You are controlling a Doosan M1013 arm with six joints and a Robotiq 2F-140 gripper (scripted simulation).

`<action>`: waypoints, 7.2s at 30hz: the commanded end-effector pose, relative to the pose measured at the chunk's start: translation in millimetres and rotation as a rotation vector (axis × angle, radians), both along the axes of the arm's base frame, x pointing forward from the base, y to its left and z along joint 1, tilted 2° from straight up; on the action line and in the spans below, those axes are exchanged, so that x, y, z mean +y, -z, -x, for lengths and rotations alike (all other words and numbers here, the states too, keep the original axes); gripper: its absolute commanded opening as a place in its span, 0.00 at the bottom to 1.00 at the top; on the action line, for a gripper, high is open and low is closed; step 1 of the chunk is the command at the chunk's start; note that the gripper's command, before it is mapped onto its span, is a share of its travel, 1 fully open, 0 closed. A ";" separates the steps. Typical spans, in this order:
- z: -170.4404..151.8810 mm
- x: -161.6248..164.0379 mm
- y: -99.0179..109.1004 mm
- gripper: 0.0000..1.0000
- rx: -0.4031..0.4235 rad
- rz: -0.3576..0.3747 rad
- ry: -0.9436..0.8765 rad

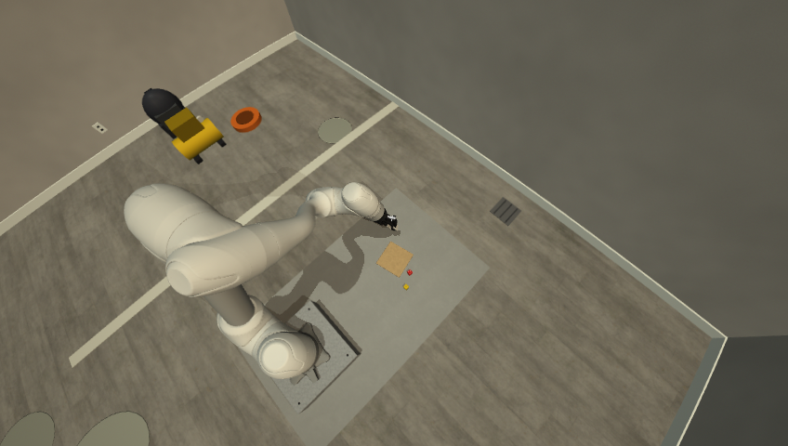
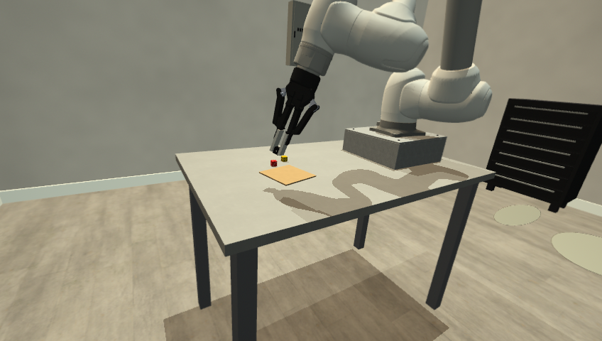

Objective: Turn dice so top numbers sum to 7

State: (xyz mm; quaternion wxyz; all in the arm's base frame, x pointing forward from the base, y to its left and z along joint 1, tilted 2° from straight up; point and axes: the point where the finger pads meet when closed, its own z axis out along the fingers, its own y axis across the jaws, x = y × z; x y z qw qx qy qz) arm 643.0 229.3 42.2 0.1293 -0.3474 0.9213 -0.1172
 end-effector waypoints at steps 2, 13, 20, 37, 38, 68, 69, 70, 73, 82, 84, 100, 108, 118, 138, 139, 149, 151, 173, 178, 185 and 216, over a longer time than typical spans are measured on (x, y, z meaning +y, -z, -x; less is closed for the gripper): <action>33.7 6.2 10.2 0.09 0.123 -0.066 0.118; 84.6 31.0 17.8 0.09 0.272 -0.153 0.273; 87.3 32.5 18.1 0.09 0.271 -0.163 0.279; 97.9 30.3 22.4 0.09 -0.119 -0.412 0.197; 98.4 30.2 22.8 0.09 -0.136 -0.422 0.194; 110.3 21.1 27.4 0.09 -0.634 -0.715 0.080; 110.3 21.1 27.5 0.09 -0.634 -0.715 0.080; 110.3 21.1 27.8 0.09 -0.634 -0.715 0.080; 110.2 21.0 30.1 0.09 -0.634 -0.715 0.080; 109.8 20.7 46.5 0.09 -0.634 -0.715 0.080; 109.6 20.6 53.6 0.09 -0.634 -0.715 0.080; 108.5 19.7 99.6 0.09 -0.634 -0.715 0.080; 108.4 19.6 103.9 0.09 -0.634 -0.715 0.080; 108.4 19.6 103.9 0.09 -0.634 -0.715 0.080; 108.4 19.6 103.9 0.09 -0.634 -0.715 0.080; 108.4 19.6 103.9 0.09 -0.634 -0.715 0.080; 108.4 19.6 104.5 0.09 -0.634 -0.715 0.080; 108.4 19.6 105.3 0.09 -0.634 -0.715 0.080; 108.1 19.4 115.5 0.09 -0.634 -0.715 0.080; 108.1 19.4 115.6 0.09 -0.634 -0.715 0.080; 108.1 19.4 115.6 0.09 -0.634 -0.715 0.080; 108.1 19.4 115.6 0.14 -0.634 -0.715 0.080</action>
